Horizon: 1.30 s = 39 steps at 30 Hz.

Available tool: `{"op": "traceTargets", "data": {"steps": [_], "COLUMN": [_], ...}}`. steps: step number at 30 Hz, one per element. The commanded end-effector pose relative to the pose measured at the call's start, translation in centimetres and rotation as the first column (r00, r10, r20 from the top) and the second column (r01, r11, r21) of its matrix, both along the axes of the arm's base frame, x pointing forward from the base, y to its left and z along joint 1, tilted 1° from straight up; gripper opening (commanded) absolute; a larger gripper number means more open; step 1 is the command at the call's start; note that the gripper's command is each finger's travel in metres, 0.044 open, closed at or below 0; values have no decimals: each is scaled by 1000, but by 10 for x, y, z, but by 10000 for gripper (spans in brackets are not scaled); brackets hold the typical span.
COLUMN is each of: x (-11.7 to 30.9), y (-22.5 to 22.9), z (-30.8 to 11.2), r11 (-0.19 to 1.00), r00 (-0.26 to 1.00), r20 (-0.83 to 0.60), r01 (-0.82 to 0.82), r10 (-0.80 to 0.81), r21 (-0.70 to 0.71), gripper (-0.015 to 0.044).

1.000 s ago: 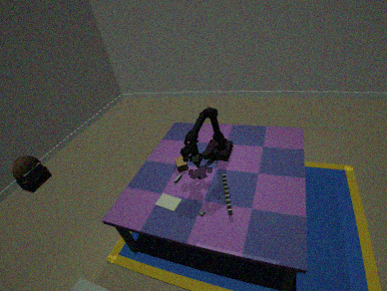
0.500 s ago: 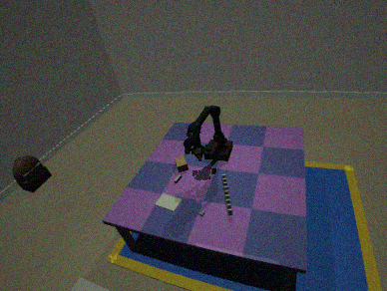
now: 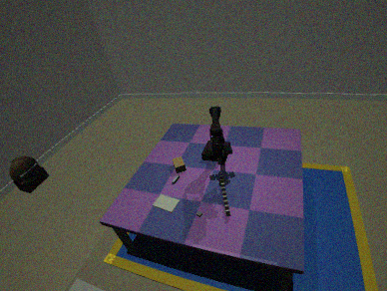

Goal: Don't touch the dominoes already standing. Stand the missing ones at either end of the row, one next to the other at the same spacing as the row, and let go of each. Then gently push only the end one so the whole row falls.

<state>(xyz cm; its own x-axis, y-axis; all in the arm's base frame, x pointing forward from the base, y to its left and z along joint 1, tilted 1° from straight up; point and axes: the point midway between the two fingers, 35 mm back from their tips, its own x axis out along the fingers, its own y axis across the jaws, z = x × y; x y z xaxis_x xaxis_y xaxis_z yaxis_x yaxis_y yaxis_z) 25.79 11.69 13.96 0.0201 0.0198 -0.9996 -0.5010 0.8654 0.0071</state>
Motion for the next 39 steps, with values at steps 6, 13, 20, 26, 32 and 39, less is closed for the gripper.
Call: {"op": "traceTargets", "data": {"steps": [6, 13, 20, 26, 32, 39], "x": [6, 8, 6, 2, 2, 2], "y": [4, 5, 5, 3, 3, 3], "z": [-34, -71, -107, -129, -129, -129], "r11": [1000, 1000, 1000, 1000, 1000, 1000], "r00": [1000, 1000, 1000, 1000, 1000, 1000], "r20": [0, 0, 0, -1, -1, -1], "r01": [21, 21, 21, 21, 21, 21], "r10": [-21, -21, -21, -21, -21, -21], "r21": [1, 1, 0, 0, 0, 0], "gripper": [107, 107, 107, 107, 107, 186]}}
